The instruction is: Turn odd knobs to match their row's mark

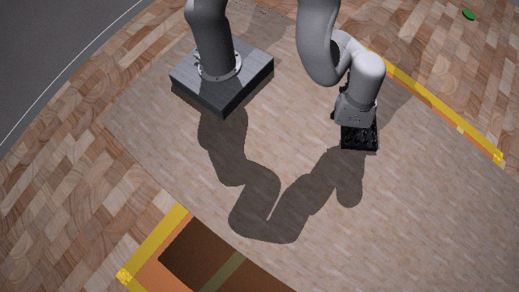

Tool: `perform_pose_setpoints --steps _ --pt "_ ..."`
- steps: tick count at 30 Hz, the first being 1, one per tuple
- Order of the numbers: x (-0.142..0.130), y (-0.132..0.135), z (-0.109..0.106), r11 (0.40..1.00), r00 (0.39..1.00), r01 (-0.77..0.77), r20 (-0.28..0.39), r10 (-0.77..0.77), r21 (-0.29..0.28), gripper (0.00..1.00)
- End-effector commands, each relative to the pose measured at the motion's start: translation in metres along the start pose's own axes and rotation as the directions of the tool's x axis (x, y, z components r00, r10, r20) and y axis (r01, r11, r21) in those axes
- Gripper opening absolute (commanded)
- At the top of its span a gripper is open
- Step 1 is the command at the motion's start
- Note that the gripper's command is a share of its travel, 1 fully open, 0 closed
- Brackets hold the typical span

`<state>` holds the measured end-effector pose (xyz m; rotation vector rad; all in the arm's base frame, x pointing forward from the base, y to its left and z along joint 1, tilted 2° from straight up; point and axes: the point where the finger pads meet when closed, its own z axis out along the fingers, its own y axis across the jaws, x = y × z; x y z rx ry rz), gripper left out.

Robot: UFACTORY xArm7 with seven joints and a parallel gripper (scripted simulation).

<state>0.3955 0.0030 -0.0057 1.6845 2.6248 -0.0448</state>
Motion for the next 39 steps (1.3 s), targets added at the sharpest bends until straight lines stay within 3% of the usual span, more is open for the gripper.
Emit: perform_pose_setpoints --steps 1,22,32,39 --pt "-0.0005 0.0013 -0.001 1.0 1.0 -0.009 0.001 0.009 -0.003 0.08" --pt "-0.0005 0.0013 -0.001 0.979 0.979 -0.203 0.0 0.203 -0.003 0.08" --pt "-0.0005 0.0013 -0.001 0.934 0.934 -0.357 0.0 0.357 -0.003 0.08" --pt "-0.0005 0.0013 -0.001 0.861 0.861 -0.509 -0.001 0.509 -0.003 0.08"
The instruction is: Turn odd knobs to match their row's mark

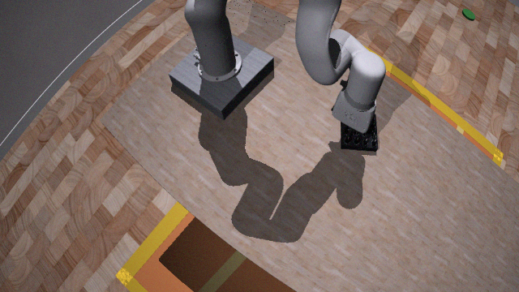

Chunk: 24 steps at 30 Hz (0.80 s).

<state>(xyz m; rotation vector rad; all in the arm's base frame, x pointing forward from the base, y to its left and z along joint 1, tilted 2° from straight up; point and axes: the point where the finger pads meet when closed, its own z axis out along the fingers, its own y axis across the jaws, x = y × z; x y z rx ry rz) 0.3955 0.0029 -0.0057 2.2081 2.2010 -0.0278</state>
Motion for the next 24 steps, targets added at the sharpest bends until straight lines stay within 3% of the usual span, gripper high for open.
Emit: perform_pose_setpoints --steps 1,11,24 --pt "0.0002 0.0014 -0.001 0.992 0.992 -0.127 0.006 0.127 -0.003 0.08" --pt "0.0002 0.0014 -0.001 0.942 0.942 -0.335 0.005 0.335 -0.004 0.08" --pt "0.0002 0.0013 -0.001 0.775 0.775 -0.632 0.003 0.632 -0.006 0.08"
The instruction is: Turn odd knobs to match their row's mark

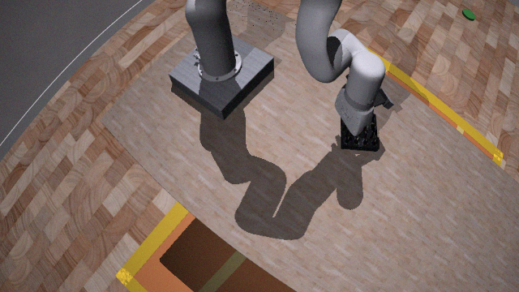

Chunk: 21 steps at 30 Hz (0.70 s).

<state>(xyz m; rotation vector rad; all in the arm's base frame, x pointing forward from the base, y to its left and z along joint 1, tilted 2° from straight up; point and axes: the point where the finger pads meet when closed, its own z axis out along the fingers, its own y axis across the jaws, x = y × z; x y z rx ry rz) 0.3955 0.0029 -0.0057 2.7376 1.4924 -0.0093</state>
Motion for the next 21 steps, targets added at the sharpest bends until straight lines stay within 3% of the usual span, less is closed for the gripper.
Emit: perform_pose_setpoints --steps 1,21 --pt "0.001 0.001 -0.001 0.99 0.99 -0.138 0.009 0.138 -0.008 0.08" --pt "0.001 0.0009 -0.001 0.904 0.904 -0.428 0.006 0.428 -0.01 0.08"
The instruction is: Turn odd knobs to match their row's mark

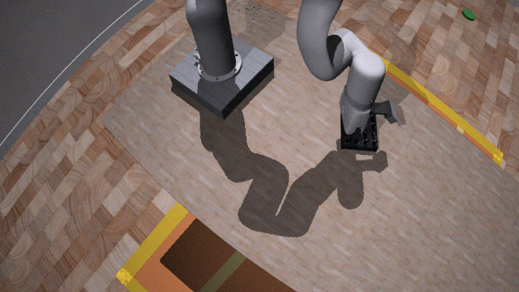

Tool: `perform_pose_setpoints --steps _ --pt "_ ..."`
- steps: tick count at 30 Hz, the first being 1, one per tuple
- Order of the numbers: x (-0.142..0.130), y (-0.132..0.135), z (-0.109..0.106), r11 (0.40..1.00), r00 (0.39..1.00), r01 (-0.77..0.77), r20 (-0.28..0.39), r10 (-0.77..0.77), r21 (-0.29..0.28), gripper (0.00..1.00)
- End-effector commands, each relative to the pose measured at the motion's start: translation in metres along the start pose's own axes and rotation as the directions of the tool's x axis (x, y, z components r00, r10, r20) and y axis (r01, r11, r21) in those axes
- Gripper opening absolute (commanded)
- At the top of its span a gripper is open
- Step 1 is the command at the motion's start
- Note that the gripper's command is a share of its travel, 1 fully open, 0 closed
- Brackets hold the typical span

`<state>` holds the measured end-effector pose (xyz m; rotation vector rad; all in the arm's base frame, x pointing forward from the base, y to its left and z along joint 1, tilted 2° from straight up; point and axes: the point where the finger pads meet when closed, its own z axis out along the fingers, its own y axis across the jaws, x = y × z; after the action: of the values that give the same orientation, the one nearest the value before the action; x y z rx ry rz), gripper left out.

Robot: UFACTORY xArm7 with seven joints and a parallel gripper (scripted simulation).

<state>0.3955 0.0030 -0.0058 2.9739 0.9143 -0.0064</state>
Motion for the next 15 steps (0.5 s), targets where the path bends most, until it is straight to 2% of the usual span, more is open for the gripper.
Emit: perform_pose_setpoints --steps 1,15 --pt "0.0012 0.0006 -0.001 0.999 0.999 -0.053 0.001 0.053 -0.006 0.08" --pt "0.0012 0.0006 -0.001 0.989 0.989 -0.151 0.001 0.151 -0.006 0.08"
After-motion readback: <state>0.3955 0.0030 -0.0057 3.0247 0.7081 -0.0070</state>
